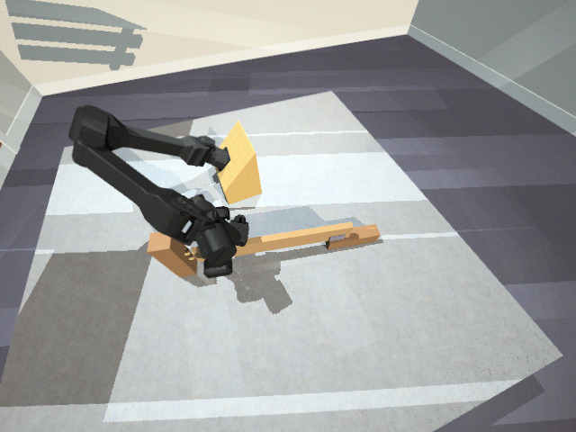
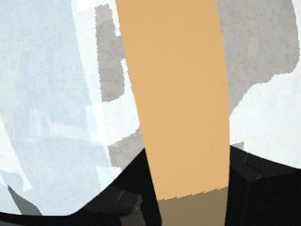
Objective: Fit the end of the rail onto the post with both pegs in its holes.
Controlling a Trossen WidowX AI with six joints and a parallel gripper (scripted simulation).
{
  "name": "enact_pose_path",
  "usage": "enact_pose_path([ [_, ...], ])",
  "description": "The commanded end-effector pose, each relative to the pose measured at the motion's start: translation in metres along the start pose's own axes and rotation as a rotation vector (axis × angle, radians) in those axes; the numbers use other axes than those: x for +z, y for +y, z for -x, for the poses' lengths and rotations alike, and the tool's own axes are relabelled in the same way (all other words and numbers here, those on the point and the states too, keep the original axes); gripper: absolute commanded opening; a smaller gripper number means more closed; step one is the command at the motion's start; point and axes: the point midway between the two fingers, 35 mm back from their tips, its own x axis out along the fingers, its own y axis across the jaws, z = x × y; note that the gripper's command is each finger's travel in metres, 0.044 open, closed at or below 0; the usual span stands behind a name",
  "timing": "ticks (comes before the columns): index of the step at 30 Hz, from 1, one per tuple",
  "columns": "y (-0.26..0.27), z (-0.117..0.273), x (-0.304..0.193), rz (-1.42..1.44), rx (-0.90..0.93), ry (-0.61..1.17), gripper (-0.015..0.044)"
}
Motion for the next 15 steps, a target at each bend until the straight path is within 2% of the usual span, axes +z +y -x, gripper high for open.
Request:
enact_pose_path([
  [1, -0.0001, -0.0004, -0.002, 0.005, -0.002, 0.003, 0.0],
  [15, -0.0003, 0.0001, -0.0063, 0.005, -0.002, 0.003, 0.0],
])
